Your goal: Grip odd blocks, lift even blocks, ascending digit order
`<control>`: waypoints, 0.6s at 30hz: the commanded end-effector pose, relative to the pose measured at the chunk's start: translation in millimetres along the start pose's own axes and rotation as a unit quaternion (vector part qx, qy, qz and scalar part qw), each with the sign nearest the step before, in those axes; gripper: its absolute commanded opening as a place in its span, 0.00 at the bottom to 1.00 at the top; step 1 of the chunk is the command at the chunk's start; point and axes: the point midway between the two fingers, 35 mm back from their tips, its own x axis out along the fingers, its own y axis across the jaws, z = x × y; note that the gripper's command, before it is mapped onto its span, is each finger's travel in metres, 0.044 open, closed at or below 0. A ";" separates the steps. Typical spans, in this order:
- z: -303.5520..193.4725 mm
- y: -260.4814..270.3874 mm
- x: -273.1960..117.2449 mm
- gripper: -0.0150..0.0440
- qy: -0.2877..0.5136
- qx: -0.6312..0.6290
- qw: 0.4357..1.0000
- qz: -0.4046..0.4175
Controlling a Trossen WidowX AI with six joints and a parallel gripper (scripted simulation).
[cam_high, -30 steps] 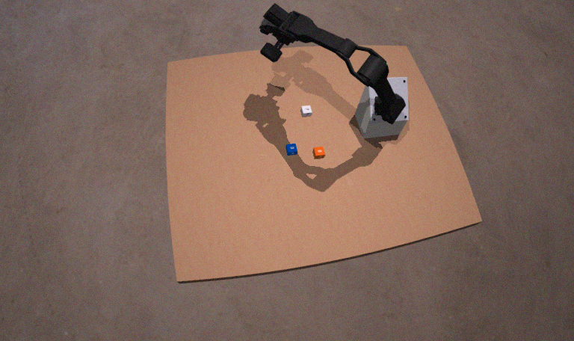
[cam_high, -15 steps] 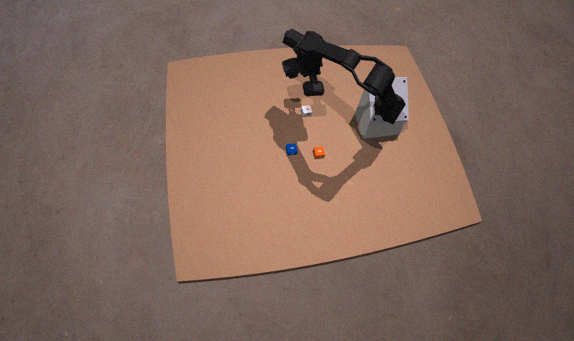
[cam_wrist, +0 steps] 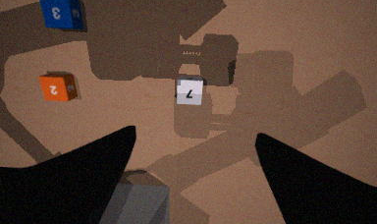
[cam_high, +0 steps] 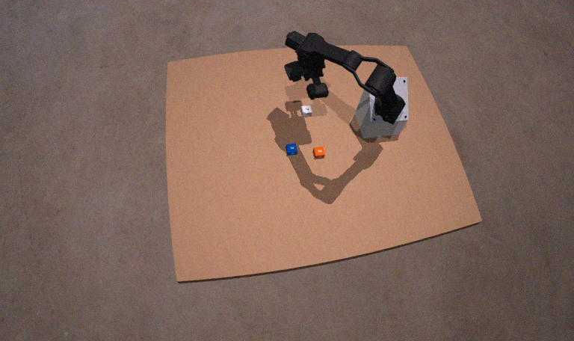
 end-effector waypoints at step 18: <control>7.1 131.6 -5.5 0.93 -0.002 0.001 1.000 -0.002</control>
